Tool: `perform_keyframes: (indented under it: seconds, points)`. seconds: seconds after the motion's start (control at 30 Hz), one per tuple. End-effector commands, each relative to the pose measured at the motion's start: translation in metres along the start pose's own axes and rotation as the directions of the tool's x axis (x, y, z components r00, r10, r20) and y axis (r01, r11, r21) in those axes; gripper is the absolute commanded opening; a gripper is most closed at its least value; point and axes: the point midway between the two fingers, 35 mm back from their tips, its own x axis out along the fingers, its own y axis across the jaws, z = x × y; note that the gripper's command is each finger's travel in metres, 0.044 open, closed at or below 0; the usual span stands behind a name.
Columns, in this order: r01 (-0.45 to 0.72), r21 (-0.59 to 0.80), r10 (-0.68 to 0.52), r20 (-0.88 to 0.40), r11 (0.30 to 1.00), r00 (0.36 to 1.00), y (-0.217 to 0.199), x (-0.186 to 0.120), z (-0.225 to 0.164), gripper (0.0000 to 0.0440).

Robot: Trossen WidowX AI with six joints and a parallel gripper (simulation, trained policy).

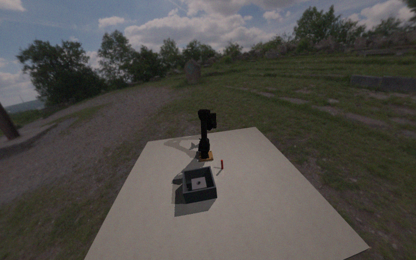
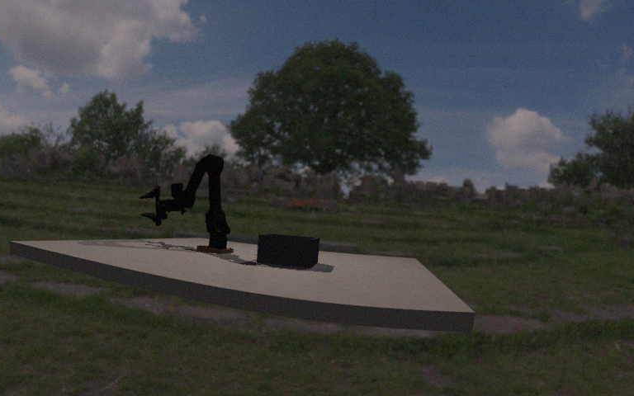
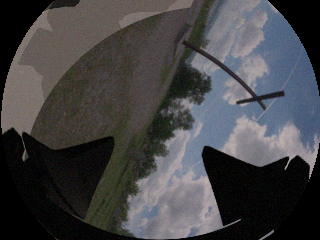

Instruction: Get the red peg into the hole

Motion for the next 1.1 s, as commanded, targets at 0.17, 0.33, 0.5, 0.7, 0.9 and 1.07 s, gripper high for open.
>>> perform_keyframes:
  seconds: [0.17,0.33,0.5,0.7,0.9,1.07]
  points:
    - [-0.050,0.138,0.066,-0.109,0.989,0.992,0.003,-0.021,-0.029,0.0440]
    - [-0.074,0.286,0.129,-0.179,0.955,0.975,0.011,-0.041,-0.046,0.0440]
    - [-0.074,0.429,0.193,-0.241,0.900,0.951,0.019,-0.062,-0.060,0.0440]
    - [-0.044,0.584,0.271,-0.307,0.810,0.913,0.029,-0.089,-0.074,0.0440]
    - [0.017,0.715,0.348,-0.361,0.699,0.865,0.039,-0.116,-0.084,0.0440]
    - [0.088,0.799,0.412,-0.397,0.594,0.820,0.047,-0.140,-0.089,0.0440]
